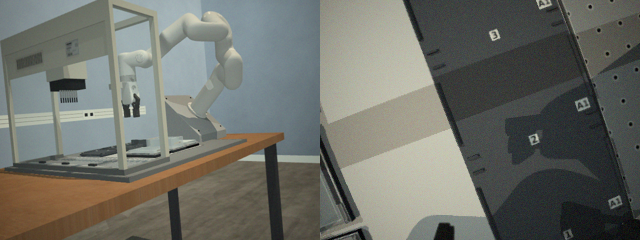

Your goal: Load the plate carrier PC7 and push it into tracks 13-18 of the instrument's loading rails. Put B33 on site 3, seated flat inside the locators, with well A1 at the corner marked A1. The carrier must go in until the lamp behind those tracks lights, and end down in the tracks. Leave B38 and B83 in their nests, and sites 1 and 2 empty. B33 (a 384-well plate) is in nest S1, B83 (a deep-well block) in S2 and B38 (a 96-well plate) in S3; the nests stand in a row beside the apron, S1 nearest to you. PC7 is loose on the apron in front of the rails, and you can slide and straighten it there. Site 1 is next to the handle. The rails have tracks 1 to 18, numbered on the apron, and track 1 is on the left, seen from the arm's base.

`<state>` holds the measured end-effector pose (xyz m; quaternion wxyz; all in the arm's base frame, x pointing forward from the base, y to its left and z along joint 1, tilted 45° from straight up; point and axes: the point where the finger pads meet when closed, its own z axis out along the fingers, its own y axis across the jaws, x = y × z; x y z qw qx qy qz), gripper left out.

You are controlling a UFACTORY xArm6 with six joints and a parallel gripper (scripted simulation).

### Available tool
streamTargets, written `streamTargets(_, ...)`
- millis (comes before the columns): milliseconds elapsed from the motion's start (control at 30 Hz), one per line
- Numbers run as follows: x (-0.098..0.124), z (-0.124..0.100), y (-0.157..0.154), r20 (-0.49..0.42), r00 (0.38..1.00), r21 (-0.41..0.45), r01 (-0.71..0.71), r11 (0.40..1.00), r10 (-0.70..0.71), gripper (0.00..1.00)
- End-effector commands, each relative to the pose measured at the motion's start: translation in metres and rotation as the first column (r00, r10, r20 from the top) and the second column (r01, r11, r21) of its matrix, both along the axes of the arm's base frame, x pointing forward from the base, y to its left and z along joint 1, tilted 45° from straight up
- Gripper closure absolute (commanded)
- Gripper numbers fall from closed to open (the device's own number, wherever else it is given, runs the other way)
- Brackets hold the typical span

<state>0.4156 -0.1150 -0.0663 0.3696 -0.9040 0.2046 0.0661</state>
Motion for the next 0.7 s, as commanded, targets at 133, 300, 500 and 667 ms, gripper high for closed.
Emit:
streamTargets(133, 0.005, 0.022, 0.018, 0.143, 0.980, -0.023, -0.132, 0.991, 0.134, 0.00)
streamTargets(300, 0.007, 0.036, 0.032, 0.253, 0.934, -0.054, -0.245, 0.968, 0.251, 0.00)
streamTargets(500, 0.007, 0.049, 0.046, 0.355, 0.862, -0.097, -0.350, 0.932, 0.361, 0.00)
streamTargets(667, 0.007, 0.063, 0.060, 0.429, 0.788, -0.139, -0.426, 0.894, 0.442, 0.00)
